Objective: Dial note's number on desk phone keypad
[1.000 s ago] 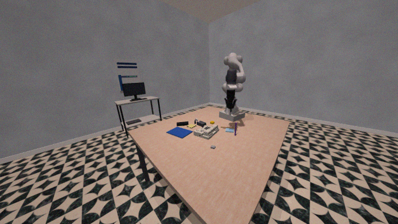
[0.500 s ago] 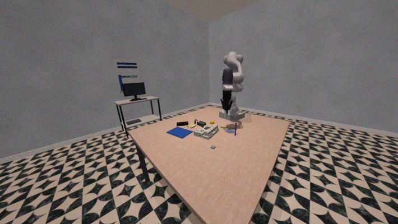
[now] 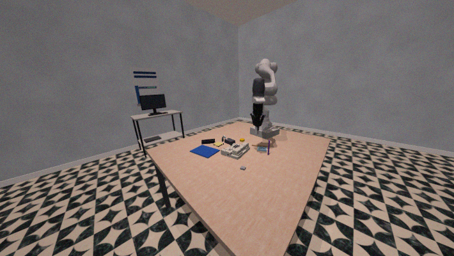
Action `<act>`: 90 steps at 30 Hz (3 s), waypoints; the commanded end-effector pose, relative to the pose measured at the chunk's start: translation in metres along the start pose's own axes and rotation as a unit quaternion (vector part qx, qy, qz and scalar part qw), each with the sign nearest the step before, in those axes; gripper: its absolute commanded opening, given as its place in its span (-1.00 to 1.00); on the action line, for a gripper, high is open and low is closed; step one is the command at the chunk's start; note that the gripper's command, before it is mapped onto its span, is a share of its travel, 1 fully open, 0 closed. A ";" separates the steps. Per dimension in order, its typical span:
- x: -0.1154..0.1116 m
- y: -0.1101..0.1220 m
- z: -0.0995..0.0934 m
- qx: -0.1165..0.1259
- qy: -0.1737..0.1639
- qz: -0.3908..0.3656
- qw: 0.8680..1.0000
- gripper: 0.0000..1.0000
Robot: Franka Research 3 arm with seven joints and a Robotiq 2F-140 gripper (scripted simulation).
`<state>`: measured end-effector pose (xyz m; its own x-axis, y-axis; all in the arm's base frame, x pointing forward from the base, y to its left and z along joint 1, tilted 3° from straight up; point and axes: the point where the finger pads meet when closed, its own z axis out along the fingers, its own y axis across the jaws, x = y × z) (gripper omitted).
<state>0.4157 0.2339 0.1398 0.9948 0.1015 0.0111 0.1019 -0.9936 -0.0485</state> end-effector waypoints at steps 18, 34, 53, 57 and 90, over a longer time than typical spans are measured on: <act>0.000 0.000 0.000 0.001 -0.002 -0.008 1.000 -1.00; 0.000 0.000 0.000 0.001 -0.002 -0.008 1.000 -1.00; 0.000 0.000 0.000 0.001 -0.002 -0.008 1.000 -1.00; 0.000 0.000 0.000 0.001 -0.002 -0.008 1.000 -1.00; 0.027 0.020 0.000 -0.018 0.094 -0.005 0.995 -1.00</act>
<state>0.4284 0.2158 0.1352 0.9836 0.1382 0.1157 0.1405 -0.9900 -0.0123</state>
